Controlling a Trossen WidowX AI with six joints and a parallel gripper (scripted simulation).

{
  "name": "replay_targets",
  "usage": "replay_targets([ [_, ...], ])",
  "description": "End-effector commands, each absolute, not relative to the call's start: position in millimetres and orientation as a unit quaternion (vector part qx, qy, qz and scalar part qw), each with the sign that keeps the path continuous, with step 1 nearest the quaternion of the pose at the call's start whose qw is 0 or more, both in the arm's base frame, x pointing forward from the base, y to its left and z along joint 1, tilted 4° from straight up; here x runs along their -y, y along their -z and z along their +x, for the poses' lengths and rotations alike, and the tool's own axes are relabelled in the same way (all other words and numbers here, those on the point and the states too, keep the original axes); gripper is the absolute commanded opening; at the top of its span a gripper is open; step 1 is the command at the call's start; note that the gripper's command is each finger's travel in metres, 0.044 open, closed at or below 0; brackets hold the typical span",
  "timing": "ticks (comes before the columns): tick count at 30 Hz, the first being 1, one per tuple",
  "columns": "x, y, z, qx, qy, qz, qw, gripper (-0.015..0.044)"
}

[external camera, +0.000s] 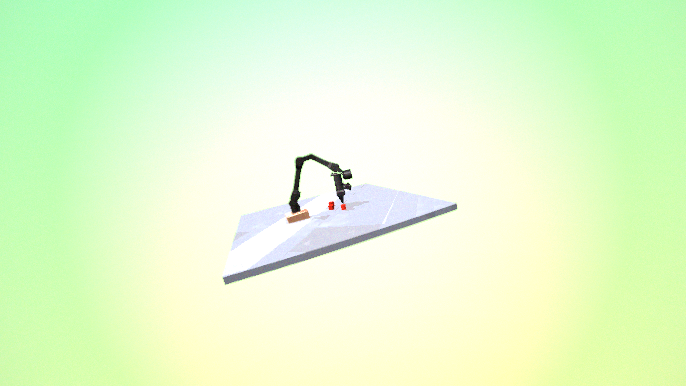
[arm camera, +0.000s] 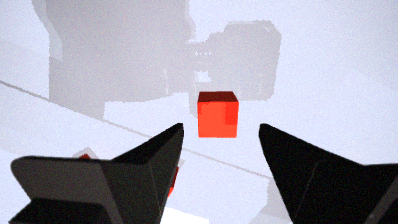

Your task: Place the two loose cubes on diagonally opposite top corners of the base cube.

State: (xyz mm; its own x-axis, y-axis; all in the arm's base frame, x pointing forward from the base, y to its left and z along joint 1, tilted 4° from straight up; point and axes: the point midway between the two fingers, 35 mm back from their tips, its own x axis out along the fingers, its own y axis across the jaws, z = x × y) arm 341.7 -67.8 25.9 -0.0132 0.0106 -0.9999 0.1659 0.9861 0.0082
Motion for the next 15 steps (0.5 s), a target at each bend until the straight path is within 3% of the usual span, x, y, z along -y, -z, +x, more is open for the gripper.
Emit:
replay_targets([
  [1, 66.4, -15.9, 339.7, -0.715, 0.051, 0.063, 0.695, 0.0265],
  [15, 65.9, 6.9, 338.8, -0.715, 0.051, 0.063, 0.695, 0.0265],
])
